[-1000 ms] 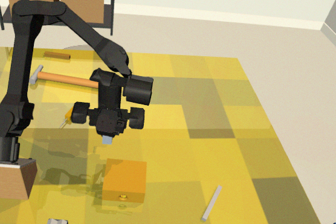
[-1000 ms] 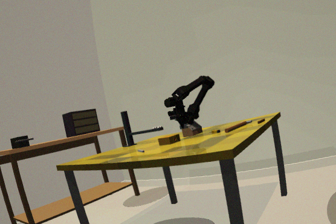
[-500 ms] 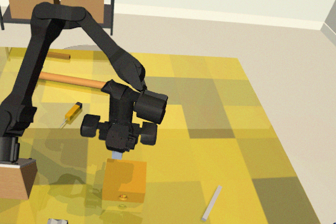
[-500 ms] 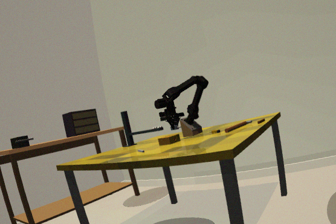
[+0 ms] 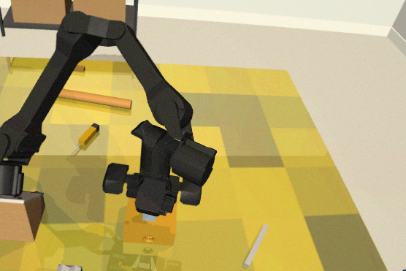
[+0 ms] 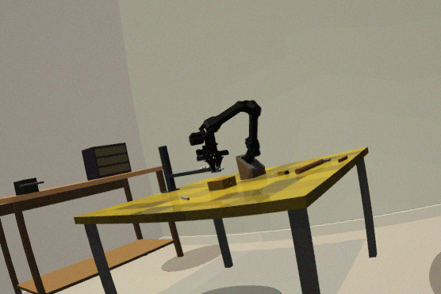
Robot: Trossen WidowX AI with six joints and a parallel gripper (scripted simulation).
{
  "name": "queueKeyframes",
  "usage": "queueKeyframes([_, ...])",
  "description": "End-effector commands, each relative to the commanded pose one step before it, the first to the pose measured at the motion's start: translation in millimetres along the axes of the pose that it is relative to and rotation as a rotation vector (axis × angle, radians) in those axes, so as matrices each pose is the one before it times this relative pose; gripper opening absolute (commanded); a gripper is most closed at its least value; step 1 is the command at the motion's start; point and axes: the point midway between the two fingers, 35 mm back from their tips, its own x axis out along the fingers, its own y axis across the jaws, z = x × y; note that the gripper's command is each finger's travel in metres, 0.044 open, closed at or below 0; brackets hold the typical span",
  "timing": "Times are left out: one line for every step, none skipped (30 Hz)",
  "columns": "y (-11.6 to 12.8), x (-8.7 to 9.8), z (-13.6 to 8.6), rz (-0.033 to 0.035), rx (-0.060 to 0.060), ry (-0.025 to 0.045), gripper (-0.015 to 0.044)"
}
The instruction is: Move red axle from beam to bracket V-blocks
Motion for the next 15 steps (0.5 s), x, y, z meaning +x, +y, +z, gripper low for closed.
queueKeyframes([5.2,0.25,21.0,0.00079,0.0016,-0.00316,0.0])
queueKeyframes([0.92,0.22,5.04,-0.00019,0.0012,0.0005,0.0])
queueKeyframes([0.85,0.25,5.07,-0.0002,0.0012,0.00058,0.0])
queueKeyframes([0.77,0.28,5.09,-0.0002,0.0011,0.00066,0.0])
queueKeyframes([0.69,0.31,5.12,-0.00021,0.0011,0.00074,0.0])
queueKeyframes([0.61,0.34,5.14,-0.00021,0.0011,0.00082,0.0])
queueKeyframes([0.53,0.37,5.16,-0.00022,0.0011,0.0009,0.0])
queueKeyframes([0.45,0.4,5.18,-0.00022,0.001,0.00099,0.0])
queueKeyframes([0.37,0.44,5.19,-0.00022,0.001,0.00107,0.0])
queueKeyframes([0.29,0.47,5.21,-0.00022,0.001,0.00115,0.0])
queueKeyframes([0.2,0.5,5.22,-0.00021,0.001,0.00123,0.0])
queueKeyframes([0.12,0.54,5.23,-0.00021,0.0009,0.00131,0.0])
queueKeyframes([0.04,0.57,5.25,-0.0002,0.0009,0.0014,0.0])
queueKeyframes([-0.04,0.61,5.25,-0.0002,0.0009,0.00148,0.0])
queueKeyframes([-0.12,0.64,5.25,-0.00019,0.0009,0.00156,0.0])
